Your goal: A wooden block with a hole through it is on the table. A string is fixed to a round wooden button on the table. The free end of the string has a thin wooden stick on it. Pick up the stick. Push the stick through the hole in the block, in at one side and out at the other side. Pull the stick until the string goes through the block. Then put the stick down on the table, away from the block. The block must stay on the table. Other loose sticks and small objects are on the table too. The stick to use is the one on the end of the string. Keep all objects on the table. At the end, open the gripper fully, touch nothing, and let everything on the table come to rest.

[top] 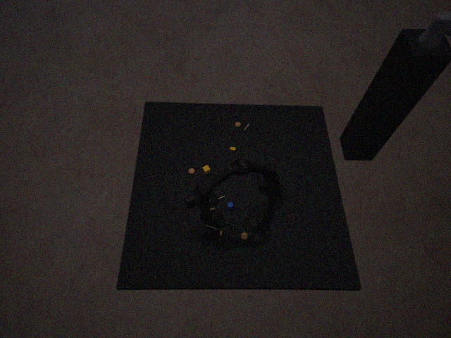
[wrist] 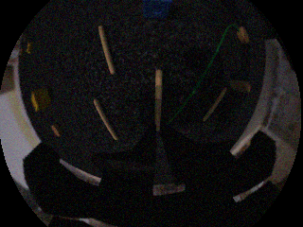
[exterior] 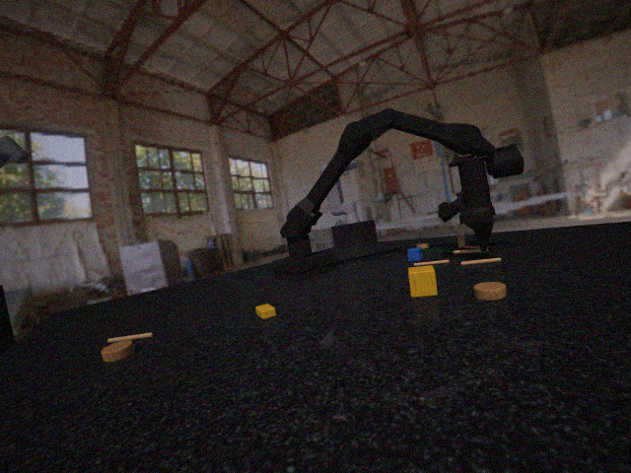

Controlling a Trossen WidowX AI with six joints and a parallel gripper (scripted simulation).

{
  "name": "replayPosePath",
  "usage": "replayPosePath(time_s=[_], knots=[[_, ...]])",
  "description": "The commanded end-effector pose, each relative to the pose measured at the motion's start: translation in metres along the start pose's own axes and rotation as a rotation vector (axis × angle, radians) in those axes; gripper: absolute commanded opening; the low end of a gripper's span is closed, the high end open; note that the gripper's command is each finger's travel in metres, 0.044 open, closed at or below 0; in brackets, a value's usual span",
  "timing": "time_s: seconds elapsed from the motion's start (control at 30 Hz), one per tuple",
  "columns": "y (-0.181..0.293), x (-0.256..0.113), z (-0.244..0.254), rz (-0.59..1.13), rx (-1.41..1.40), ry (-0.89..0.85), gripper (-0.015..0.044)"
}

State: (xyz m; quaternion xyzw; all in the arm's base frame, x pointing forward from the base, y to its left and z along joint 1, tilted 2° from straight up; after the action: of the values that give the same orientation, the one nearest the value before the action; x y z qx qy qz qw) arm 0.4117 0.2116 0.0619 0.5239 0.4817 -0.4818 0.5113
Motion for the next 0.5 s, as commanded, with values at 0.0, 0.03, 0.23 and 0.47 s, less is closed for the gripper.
replayPosePath(time_s=[0.0,0.03,0.23,0.47], knots=[[-0.003,-0.003,0.000,0.008,-0.003,-0.001,0.0000],[-0.004,-0.003,0.001,0.008,-0.003,-0.001,0.0000],[-0.010,-0.003,0.001,0.007,-0.003,-0.001,0.0000],[-0.018,-0.004,0.003,0.006,-0.003,-0.001,0.0000]])
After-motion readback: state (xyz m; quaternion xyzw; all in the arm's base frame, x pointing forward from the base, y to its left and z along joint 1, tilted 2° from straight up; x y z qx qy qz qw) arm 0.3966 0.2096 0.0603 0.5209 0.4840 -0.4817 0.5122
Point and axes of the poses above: the point midway between the two fingers, 35 mm back from their tips, its own x axis out along the fingers, its own z axis across the jaws, y = z × x, the point moved 4 cm from there along -x, back along the fingers, and after that the axes turned 12 degrees about x, right-handed, at the moved point
